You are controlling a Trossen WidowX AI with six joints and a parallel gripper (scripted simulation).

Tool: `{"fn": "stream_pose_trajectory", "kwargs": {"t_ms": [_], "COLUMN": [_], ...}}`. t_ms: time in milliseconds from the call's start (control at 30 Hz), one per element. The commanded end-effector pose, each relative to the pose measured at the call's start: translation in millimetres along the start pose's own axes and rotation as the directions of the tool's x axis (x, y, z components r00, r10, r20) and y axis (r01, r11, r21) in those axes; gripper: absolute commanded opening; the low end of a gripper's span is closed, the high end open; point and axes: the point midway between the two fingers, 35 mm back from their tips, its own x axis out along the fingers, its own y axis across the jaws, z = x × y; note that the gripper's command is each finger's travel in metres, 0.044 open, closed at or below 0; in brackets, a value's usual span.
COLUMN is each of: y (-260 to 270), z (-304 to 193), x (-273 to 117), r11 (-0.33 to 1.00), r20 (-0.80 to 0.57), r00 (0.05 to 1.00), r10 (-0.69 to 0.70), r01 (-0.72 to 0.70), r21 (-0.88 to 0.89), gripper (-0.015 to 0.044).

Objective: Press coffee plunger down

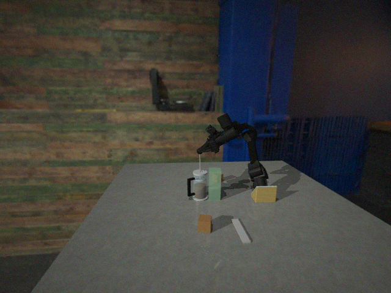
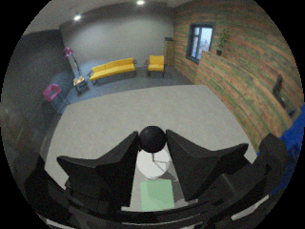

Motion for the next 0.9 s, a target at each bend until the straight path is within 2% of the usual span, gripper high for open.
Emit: {"fn": "stream_pose_trajectory", "kwargs": {"t_ms": [0, 867], "y": [2, 3], "z": [-16, -51], "x": [9, 33], "r11": [1.000, 1.000], "r20": [-0.026, -0.023], "r00": [1.000, 1.000], "r10": [0.006, 0.006], "r01": [-0.007, -0.007], "r21": [-0.017, -0.017], "gripper": [0.0130, 0.0130]}}
